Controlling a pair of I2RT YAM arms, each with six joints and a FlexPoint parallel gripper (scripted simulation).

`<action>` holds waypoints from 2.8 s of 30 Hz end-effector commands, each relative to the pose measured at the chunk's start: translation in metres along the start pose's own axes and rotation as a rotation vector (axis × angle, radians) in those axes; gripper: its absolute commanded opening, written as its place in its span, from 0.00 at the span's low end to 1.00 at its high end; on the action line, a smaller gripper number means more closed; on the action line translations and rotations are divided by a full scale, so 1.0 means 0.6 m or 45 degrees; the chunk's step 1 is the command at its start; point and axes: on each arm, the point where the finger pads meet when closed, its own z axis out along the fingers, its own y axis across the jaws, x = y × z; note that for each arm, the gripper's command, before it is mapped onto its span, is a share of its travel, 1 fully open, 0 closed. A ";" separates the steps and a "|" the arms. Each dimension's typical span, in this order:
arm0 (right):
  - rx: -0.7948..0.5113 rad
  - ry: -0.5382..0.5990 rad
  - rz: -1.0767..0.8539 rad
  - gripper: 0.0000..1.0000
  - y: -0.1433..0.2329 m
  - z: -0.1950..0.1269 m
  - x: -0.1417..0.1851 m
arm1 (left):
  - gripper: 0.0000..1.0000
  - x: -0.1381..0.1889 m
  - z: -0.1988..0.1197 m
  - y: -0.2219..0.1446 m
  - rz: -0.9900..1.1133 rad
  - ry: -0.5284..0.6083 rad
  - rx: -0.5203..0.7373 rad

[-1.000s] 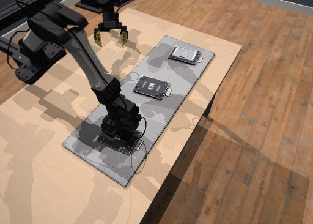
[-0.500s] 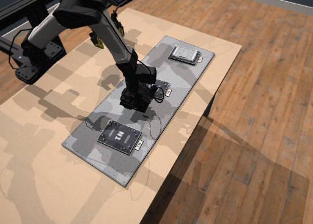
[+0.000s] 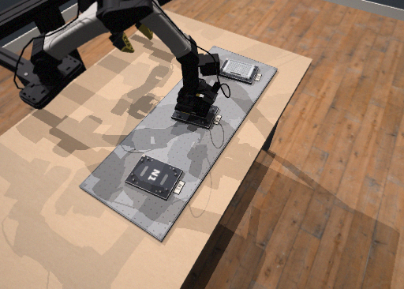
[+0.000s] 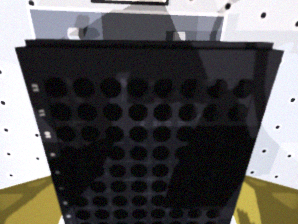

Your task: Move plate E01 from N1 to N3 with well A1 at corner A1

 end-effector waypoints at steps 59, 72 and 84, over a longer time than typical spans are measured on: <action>0.007 0.020 0.027 0.75 0.024 0.082 -0.006 | 1.00 -0.014 -0.016 0.012 -0.053 -0.064 -0.175; 0.018 0.032 0.032 0.75 0.021 0.112 -0.001 | 1.00 -0.014 -0.016 0.012 -0.053 -0.064 -0.175; 0.013 0.024 0.023 1.00 0.041 0.069 -0.001 | 1.00 -0.014 -0.016 0.012 -0.053 -0.064 -0.175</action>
